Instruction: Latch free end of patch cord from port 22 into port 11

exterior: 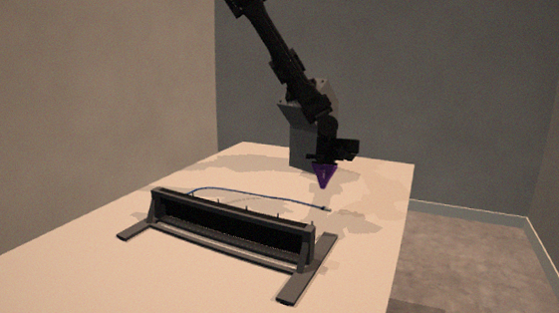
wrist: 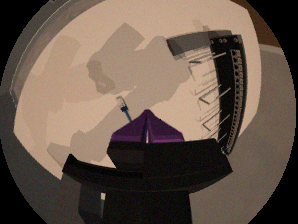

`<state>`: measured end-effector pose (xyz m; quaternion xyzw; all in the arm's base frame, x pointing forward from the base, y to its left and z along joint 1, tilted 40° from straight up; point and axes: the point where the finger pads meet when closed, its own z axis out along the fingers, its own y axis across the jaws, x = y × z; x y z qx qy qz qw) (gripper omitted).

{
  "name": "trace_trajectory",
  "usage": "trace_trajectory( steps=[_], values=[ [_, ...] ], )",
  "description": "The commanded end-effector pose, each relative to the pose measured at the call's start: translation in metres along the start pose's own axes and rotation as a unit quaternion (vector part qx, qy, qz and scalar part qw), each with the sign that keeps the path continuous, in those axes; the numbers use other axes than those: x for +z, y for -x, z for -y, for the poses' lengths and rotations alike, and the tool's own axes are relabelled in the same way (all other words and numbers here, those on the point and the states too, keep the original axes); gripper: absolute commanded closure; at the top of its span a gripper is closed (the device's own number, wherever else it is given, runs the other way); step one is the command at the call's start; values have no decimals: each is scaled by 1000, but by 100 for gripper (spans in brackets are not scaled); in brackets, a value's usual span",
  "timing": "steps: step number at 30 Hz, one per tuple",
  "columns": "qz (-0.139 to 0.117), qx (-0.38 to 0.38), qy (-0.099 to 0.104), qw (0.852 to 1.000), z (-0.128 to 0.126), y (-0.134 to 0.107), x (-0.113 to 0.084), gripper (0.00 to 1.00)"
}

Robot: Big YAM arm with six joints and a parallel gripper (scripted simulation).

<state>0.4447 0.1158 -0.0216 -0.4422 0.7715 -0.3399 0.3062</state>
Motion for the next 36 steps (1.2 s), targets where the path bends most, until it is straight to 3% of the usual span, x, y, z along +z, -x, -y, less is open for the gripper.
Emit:
trace_trajectory(
  steps=[1,3,4,9,18,20,21,29,31,36],
  values=[
    [37,72,-28,996,4,16,-8,100],
    [37,72,-28,996,4,16,-8,100],
    [56,111,-49,991,11,21,-11,100],
    [99,195,-90,971,29,30,-23,100],
    [180,341,-149,911,62,35,-50,100],
    [180,341,-149,911,62,35,-50,100],
    [198,372,-160,893,69,35,-58,100],
    [269,484,-192,810,96,28,-90,100],
    [276,495,-195,801,98,27,-93,100],
    [277,499,-198,797,102,26,-93,100]
  ],
)
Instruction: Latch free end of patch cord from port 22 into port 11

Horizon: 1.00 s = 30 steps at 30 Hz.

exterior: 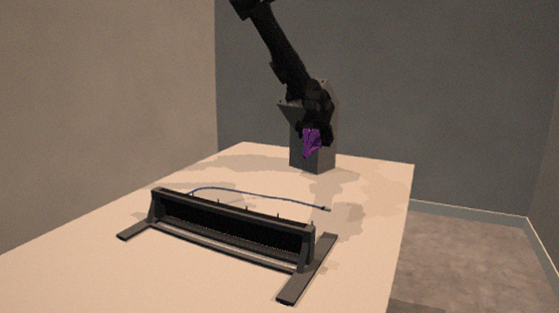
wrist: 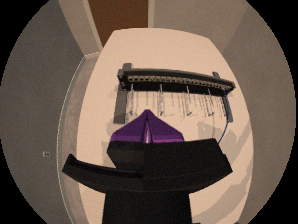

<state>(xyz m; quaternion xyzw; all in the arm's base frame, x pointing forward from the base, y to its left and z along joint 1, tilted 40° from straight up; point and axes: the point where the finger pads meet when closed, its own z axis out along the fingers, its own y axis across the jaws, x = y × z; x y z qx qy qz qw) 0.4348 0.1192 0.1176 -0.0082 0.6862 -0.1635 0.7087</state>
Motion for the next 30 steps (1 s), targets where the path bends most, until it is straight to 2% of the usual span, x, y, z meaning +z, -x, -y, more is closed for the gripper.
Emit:
trace_trajectory(
  steps=[1,7,16,18,24,30],
  values=[
    [5,17,5,1000,-4,1,-4,100],
    [1,10,0,1000,-2,-2,14,100],
    [-2,9,-2,1000,0,-4,86,100],
    [-2,9,-2,1000,0,-4,86,100],
    [-2,8,-2,1000,1,-5,129,100],
    [-2,7,-2,1000,0,-4,144,100]
  ],
)
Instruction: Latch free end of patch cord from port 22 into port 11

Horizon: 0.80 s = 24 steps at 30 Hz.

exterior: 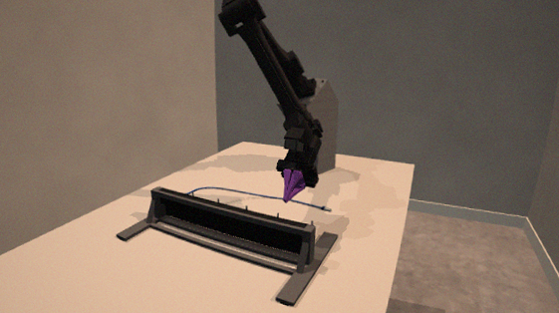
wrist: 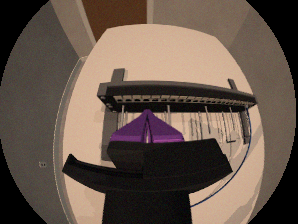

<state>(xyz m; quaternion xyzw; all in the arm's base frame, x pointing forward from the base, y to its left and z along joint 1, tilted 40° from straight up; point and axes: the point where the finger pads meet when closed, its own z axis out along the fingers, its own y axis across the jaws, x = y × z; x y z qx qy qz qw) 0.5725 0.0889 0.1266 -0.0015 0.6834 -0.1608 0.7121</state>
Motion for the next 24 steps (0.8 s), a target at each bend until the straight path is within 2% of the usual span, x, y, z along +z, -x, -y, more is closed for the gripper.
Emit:
trace_trajectory(
  steps=[1,15,24],
  values=[
    [-4,0,3,1000,-2,-4,2,100],
    [4,5,15,1000,-13,4,-7,100],
    [6,7,13,1000,-12,6,-5,100]
  ],
)
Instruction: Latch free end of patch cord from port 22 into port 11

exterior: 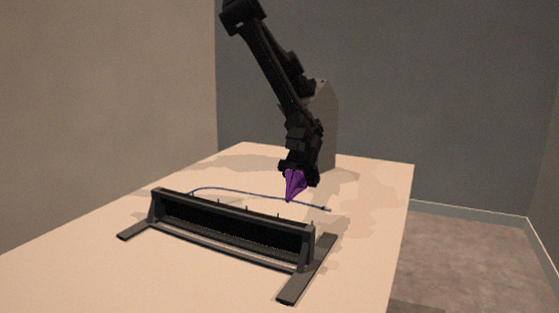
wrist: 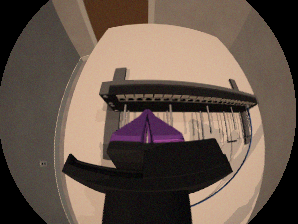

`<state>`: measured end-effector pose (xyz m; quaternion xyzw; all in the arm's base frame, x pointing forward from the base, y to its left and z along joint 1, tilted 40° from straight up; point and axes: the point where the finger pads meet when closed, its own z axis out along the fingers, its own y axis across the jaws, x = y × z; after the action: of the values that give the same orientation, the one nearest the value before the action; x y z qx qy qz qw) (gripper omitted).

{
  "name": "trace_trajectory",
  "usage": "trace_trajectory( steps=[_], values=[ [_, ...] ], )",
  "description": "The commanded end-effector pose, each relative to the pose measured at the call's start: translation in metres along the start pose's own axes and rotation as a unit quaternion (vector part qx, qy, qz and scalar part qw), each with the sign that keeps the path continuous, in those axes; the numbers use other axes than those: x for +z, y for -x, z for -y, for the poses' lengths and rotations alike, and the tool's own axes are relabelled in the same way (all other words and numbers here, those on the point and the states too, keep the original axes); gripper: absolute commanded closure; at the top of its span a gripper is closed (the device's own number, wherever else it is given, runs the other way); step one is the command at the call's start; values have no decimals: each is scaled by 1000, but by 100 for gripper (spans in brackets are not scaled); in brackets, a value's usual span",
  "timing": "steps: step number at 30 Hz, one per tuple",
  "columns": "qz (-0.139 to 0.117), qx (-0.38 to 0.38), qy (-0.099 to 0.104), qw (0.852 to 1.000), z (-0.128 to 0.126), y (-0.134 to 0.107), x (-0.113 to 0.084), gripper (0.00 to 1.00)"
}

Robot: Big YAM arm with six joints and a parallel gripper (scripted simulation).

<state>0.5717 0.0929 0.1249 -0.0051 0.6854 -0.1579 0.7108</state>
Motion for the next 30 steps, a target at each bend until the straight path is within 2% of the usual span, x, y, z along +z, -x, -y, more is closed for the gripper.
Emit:
trace_trajectory(
  steps=[1,13,30],
  values=[
    [8,7,7,1000,-7,7,-3,100],
    [12,10,-3,1000,3,8,3,100],
    [17,14,-6,1000,5,12,5,100]
  ],
)
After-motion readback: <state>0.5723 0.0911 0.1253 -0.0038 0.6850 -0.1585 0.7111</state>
